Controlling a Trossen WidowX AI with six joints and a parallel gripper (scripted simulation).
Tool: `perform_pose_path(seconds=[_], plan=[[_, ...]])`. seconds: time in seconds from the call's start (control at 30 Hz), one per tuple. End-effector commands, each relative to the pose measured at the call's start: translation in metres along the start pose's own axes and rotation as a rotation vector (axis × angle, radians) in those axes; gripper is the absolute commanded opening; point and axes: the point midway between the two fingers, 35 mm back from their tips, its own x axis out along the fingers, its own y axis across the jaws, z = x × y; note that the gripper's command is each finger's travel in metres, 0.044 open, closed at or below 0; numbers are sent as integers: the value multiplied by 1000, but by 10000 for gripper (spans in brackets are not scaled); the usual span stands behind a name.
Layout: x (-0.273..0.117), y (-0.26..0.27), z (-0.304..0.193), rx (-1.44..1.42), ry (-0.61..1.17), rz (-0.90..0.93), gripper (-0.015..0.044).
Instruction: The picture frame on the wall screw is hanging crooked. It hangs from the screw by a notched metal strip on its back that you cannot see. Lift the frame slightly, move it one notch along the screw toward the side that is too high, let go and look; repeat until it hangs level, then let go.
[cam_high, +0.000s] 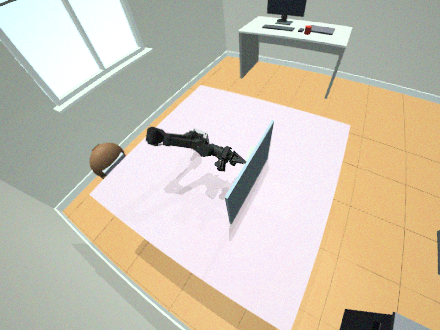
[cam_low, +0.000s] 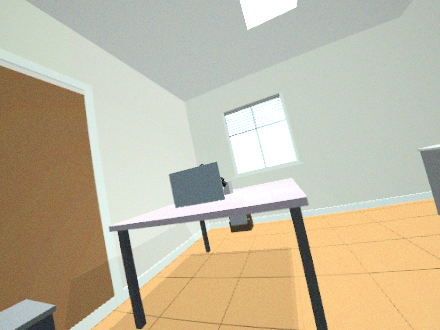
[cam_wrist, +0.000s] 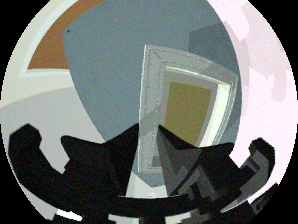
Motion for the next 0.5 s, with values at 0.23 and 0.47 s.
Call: perform_pose_path(seconds=[0.23, 0.47], plan=[[0, -1, 0, -1, 3, 8, 0], [0, -2, 0, 0, -3, 2, 0]])
